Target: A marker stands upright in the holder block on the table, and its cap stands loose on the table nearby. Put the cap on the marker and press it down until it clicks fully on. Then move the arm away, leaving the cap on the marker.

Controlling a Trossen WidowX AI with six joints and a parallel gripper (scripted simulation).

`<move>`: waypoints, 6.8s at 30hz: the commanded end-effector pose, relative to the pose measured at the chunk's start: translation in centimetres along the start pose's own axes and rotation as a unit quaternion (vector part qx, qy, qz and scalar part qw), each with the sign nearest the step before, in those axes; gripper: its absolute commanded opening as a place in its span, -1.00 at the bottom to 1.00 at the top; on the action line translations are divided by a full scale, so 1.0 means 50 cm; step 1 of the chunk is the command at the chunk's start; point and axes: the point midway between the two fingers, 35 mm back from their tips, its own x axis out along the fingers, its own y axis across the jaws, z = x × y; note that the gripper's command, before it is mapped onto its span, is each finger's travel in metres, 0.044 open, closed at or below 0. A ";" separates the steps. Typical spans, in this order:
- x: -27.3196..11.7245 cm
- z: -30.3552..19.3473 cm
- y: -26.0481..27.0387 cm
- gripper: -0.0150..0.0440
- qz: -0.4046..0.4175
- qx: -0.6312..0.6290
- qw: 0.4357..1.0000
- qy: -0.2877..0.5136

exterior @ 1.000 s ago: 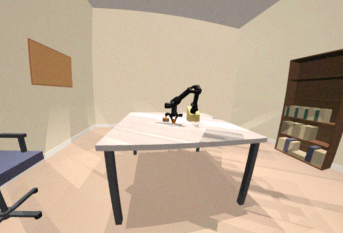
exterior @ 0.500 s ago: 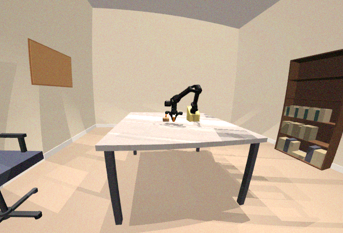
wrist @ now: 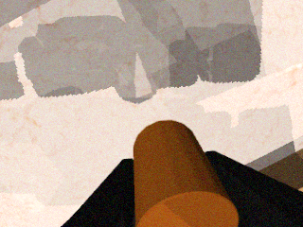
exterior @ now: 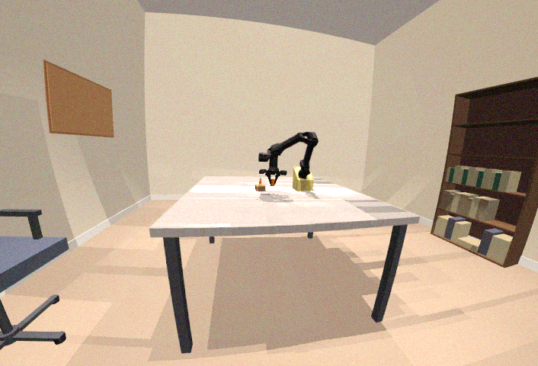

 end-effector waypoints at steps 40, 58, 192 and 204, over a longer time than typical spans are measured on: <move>-0.106 -0.148 -0.200 -0.49 -0.007 -0.002 1.000 0.006; -0.099 -0.176 -0.222 -0.49 -0.005 -0.005 1.000 0.004; -0.074 -0.182 -0.230 -0.49 -0.013 0.558 0.830 -0.002; -0.246 -0.181 -0.227 -0.40 -0.012 0.559 0.829 0.000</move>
